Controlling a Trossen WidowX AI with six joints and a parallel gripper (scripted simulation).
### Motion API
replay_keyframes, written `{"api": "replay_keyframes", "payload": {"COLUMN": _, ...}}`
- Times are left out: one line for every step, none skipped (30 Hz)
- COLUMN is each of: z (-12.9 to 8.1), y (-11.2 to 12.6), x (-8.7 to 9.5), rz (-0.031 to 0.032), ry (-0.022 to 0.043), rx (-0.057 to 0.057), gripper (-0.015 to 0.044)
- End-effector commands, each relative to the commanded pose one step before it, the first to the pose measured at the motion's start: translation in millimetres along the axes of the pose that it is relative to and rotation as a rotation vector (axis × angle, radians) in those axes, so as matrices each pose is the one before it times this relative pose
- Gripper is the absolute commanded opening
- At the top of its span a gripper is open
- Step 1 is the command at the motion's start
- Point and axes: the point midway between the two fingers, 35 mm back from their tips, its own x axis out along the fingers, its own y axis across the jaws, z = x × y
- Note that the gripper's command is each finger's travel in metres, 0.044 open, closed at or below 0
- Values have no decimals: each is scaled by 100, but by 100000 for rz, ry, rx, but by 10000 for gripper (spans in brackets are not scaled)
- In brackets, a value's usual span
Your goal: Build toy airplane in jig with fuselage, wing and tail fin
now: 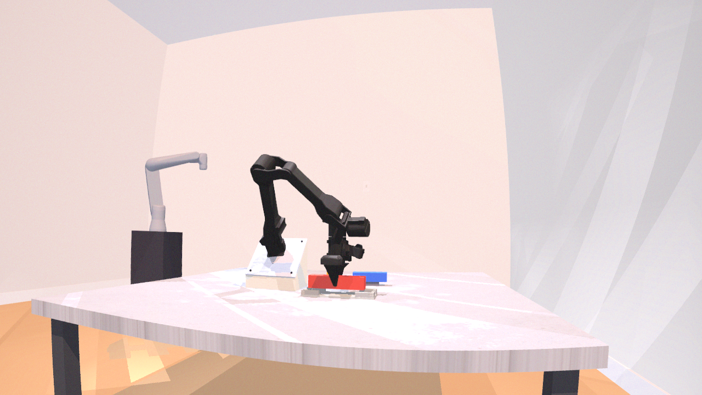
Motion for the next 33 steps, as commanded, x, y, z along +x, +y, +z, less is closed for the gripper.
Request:
{"api": "replay_keyframes", "payload": {"z": 33, "y": -27, "x": -33, "rz": -14, "ry": -81, "rx": 191, "gripper": 56}}
{"api": "replay_keyframes", "payload": {"z": 0, "y": 0, "x": 0, "rz": 0, "ry": 0, "rx": 0, "gripper": 30}}
{"api": "replay_keyframes", "payload": {"z": 0, "y": 0, "x": 0, "rz": 0, "ry": 0, "rx": 0, "gripper": 56}}
{"api": "replay_keyframes", "payload": {"z": 0, "y": 0, "x": 0, "rz": 0, "ry": 0, "rx": 0, "gripper": 83}}
{"api": "replay_keyframes", "payload": {"z": 0, "y": 0, "x": 0, "rz": 0, "ry": 0, "rx": 0, "gripper": 109}}
{"api": "replay_keyframes", "payload": {"z": 0, "y": 0, "x": 0, "rz": 0, "ry": 0, "rx": 0, "gripper": 135}}
{"api": "replay_keyframes", "payload": {"z": 0, "y": 0, "x": 0, "rz": 0, "ry": 0, "rx": 0, "gripper": 161}}
{"api": "replay_keyframes", "payload": {"z": 0, "y": 0, "x": 0, "rz": 0, "ry": 0, "rx": 0, "gripper": 188}}
{"api": "replay_keyframes", "payload": {"z": 0, "y": 0, "x": 0, "rz": 0, "ry": 0, "rx": 0, "gripper": 214}}
{"api": "replay_keyframes", "payload": {"z": 0, "y": 0, "x": 0, "rz": 0, "ry": 0, "rx": 0, "gripper": 240}}
{"api": "replay_keyframes", "payload": {"z": 0, "y": 0, "x": 0, "rz": 0, "ry": 0, "rx": 0, "gripper": 266}}
{"api": "replay_keyframes", "payload": {"z": 0, "y": 0, "x": 0, "rz": 0, "ry": 0, "rx": 0, "gripper": 293}}
{"api": "replay_keyframes", "payload": {"z": 0, "y": 0, "x": 0, "rz": 0, "ry": 0, "rx": 0, "gripper": 319}}
{"api": "replay_keyframes", "payload": {"z": 0, "y": 0, "x": 0, "rz": 0, "ry": 0, "rx": 0, "gripper": 345}}
{"api": "replay_keyframes", "payload": {"z": 0, "y": 0, "x": 0, "rz": 0, "ry": 0, "rx": 0, "gripper": 371}}
{"api": "replay_keyframes", "payload": {"z": 0, "y": 0, "x": 0, "rz": 0, "ry": 0, "rx": 0, "gripper": 398}}
{"api": "replay_keyframes", "payload": {"z": 0, "y": 0, "x": 0, "rz": 0, "ry": 0, "rx": 0, "gripper": 424}}
{"api": "replay_keyframes", "payload": {"z": 0, "y": 0, "x": 0, "rz": 0, "ry": 0, "rx": 0, "gripper": 440}}
{"api": "replay_keyframes", "payload": {"z": 0, "y": 0, "x": 0, "rz": 0, "ry": 0, "rx": 0, "gripper": 440}}
{"api": "replay_keyframes", "payload": {"z": 0, "y": 0, "x": 0, "rz": 0, "ry": 0, "rx": 0, "gripper": 440}}
{"api": "replay_keyframes", "payload": {"z": 0, "y": 0, "x": 0, "rz": 0, "ry": 0, "rx": 0, "gripper": 440}}
{"api": "replay_keyframes", "payload": {"z": 0, "y": 0, "x": 0, "rz": 0, "ry": 0, "rx": 0, "gripper": 440}}
{"api": "replay_keyframes", "payload": {"z": 0, "y": 0, "x": 0, "rz": 0, "ry": 0, "rx": 0, "gripper": 440}}
{"api": "replay_keyframes", "payload": {"z": 0, "y": 0, "x": 0, "rz": 0, "ry": 0, "rx": 0, "gripper": 440}}
{"api": "replay_keyframes", "payload": {"z": 0, "y": 0, "x": 0, "rz": 0, "ry": 0, "rx": 0, "gripper": 440}}
{"api": "replay_keyframes", "payload": {"z": 0, "y": 0, "x": 0, "rz": 0, "ry": 0, "rx": 0, "gripper": 440}}
{"api": "replay_keyframes", "payload": {"z": 54, "y": 25, "x": -222, "rz": 95, "ry": -8, "rx": -12, "gripper": 440}}
{"api": "replay_keyframes", "payload": {"z": 146, "y": 70, "x": -673, "rz": 264, "ry": -16, "rx": -38, "gripper": 440}}
{"api": "replay_keyframes", "payload": {"z": 196, "y": 102, "x": -1144, "rz": 366, "ry": -5, "rx": -71, "gripper": 440}}
{"api": "replay_keyframes", "payload": {"z": 164, "y": 101, "x": -1529, "rz": 334, "ry": 27, "rx": -106, "gripper": 440}}
{"api": "replay_keyframes", "payload": {"z": 60, "y": 60, "x": -1587, "rz": 171, "ry": 53, "rx": -118, "gripper": 440}}
{"api": "replay_keyframes", "payload": {"z": -46, "y": 11, "x": -1613, "rz": -1, "ry": 65, "rx": -124, "gripper": 440}}
{"api": "replay_keyframes", "payload": {"z": -148, "y": -45, "x": -1607, "rz": -170, "ry": 61, "rx": -124, "gripper": 440}}
